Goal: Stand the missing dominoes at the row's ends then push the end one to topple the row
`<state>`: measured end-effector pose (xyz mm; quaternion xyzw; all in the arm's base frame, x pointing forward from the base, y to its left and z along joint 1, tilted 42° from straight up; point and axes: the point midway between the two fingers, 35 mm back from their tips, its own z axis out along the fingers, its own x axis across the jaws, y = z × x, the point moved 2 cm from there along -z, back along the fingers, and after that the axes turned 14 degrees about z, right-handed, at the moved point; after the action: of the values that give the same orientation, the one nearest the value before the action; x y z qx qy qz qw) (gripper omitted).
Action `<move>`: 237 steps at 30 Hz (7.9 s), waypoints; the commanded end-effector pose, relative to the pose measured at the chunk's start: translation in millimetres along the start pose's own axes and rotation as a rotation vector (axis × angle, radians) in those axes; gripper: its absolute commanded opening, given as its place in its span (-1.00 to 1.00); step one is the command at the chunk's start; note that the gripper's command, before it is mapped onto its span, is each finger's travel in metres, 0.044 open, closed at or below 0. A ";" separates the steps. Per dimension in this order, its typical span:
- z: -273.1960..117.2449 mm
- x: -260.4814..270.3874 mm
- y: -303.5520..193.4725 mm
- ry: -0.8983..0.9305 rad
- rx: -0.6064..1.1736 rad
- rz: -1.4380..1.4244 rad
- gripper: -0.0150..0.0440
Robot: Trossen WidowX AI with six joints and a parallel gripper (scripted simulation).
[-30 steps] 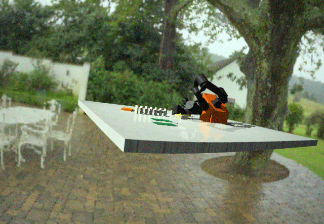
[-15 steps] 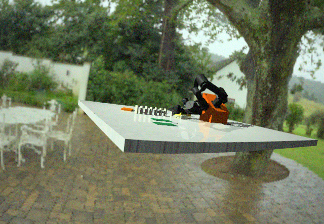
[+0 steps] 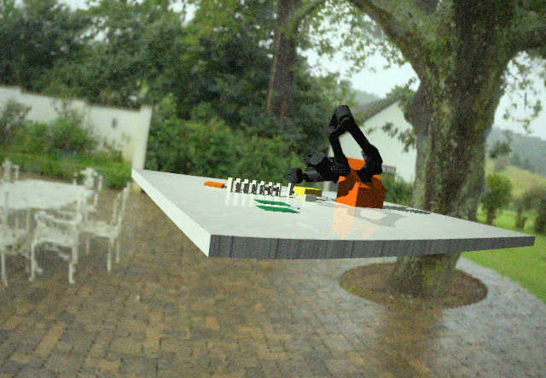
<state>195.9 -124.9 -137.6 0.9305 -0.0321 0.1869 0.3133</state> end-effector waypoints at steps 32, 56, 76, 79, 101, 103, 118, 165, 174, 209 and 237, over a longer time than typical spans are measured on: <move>19.9 21.5 77.7 -0.238 1.347 0.010 1.00; 33.2 10.4 10.2 -0.236 1.349 0.010 1.00; 35.0 8.5 -0.3 -0.236 1.350 0.010 -0.07; 35.0 8.5 -0.3 -0.236 1.350 0.010 -0.13; 8.3 29.6 132.8 -0.242 1.345 0.004 -0.13; 7.6 31.8 132.4 -0.228 1.347 -0.014 -0.13; -40.8 128.7 105.1 0.487 1.340 -0.857 -0.13; -16.0 107.9 -23.0 0.492 1.342 -0.855 1.00; -32.7 127.1 81.8 0.483 1.338 -0.864 1.00; -107.0 102.1 -50.1 0.494 1.348 -0.854 1.00; -104.3 99.7 -64.8 0.495 1.349 -0.853 -0.25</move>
<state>265.2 -5.8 -61.6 0.7828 0.5136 0.2278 -0.2676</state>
